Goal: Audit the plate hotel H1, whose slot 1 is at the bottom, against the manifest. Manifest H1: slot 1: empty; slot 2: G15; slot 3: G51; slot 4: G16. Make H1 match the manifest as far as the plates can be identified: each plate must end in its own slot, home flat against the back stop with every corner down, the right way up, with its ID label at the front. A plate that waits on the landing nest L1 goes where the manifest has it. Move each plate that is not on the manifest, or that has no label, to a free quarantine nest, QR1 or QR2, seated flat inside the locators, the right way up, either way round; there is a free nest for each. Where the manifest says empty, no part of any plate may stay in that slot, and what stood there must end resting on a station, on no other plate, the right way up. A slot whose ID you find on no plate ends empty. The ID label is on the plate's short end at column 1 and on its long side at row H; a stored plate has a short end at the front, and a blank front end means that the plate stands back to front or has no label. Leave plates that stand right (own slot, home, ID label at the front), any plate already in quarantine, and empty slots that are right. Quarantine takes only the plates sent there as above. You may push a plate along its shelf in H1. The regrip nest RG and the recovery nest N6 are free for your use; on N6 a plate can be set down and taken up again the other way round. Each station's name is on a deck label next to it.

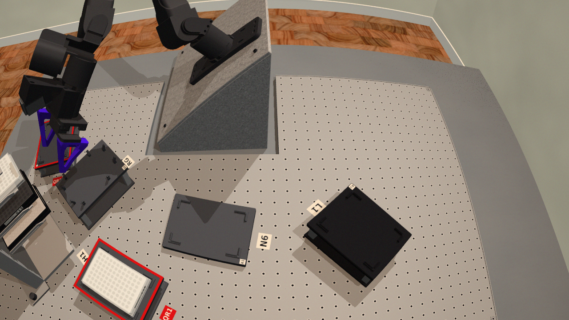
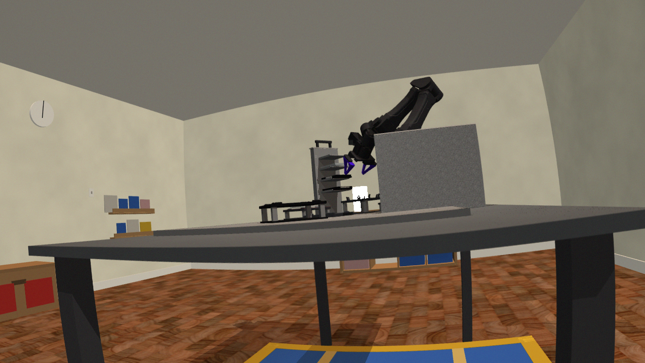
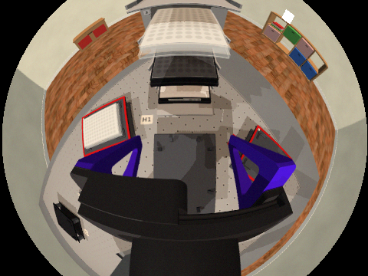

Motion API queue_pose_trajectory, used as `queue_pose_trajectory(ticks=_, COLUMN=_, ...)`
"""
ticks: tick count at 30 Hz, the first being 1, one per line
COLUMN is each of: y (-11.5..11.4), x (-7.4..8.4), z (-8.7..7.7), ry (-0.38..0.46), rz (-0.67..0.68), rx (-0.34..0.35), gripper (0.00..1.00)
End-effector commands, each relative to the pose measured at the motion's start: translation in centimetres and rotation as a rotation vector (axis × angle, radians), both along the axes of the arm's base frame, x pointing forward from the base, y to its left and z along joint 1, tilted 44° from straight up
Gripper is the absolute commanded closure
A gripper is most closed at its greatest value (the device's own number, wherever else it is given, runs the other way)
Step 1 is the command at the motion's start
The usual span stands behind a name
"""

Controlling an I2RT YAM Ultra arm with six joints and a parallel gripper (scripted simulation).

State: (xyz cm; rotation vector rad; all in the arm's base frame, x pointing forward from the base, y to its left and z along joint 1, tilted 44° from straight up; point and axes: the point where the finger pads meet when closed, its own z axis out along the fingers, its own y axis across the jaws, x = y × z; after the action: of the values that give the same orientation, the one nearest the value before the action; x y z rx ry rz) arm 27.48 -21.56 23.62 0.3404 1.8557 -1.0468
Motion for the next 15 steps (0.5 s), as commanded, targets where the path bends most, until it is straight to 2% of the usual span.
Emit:
queue_pose_trajectory(ticks=1, y=0.2, x=-0.3, z=0.2, ry=-0.007, rz=0.004, rx=-0.003, gripper=0.00)
queue_pose_trajectory(ticks=5, y=0.5, x=-0.8, z=-0.2, ry=-0.007, rz=0.003, rx=-0.003, gripper=0.00)
queue_pose_trajectory(ticks=15, y=-0.4, x=-0.7, z=-1.1, ry=-0.007, rz=0.004, rx=-0.004, gripper=0.00)
